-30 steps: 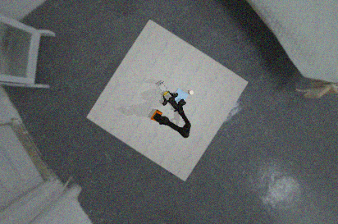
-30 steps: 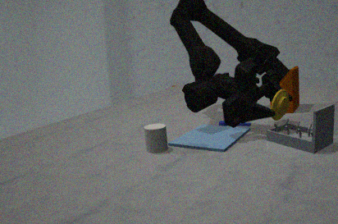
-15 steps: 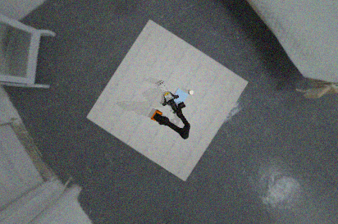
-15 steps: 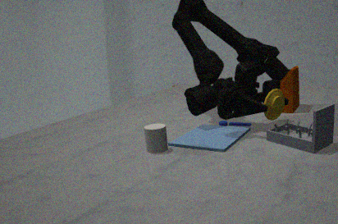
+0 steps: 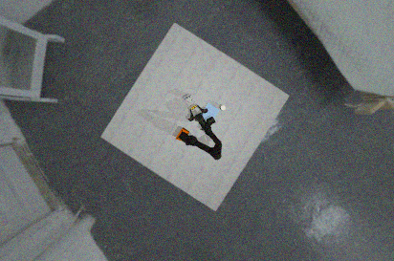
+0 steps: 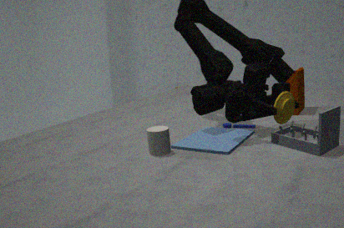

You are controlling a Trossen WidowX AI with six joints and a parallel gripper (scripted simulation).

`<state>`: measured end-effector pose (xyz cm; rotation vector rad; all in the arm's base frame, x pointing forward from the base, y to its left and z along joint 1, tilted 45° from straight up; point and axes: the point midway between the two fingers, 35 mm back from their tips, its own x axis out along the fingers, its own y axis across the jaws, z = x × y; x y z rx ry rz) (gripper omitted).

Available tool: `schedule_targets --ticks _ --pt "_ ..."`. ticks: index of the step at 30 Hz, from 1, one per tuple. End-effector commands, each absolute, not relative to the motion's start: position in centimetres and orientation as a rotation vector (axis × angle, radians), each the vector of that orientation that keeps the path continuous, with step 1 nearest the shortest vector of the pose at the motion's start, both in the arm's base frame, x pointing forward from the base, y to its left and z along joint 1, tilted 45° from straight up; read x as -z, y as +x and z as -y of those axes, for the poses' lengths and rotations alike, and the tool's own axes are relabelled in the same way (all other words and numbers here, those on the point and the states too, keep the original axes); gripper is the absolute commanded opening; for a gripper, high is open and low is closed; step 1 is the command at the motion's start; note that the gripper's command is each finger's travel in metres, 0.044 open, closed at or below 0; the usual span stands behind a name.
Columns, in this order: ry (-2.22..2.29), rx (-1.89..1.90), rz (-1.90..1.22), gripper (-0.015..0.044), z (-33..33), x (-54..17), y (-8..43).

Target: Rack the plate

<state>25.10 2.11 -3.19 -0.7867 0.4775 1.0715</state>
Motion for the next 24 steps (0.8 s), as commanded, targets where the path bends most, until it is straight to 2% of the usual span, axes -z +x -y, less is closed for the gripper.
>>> schedule_targets --ticks 1,24 --pt "-0.782 -1.076 -0.480 0.0000 -2.7 3.7 25.3" --pt "-0.784 -1.077 -0.487 0.0000 -2.6 5.9 25.8"
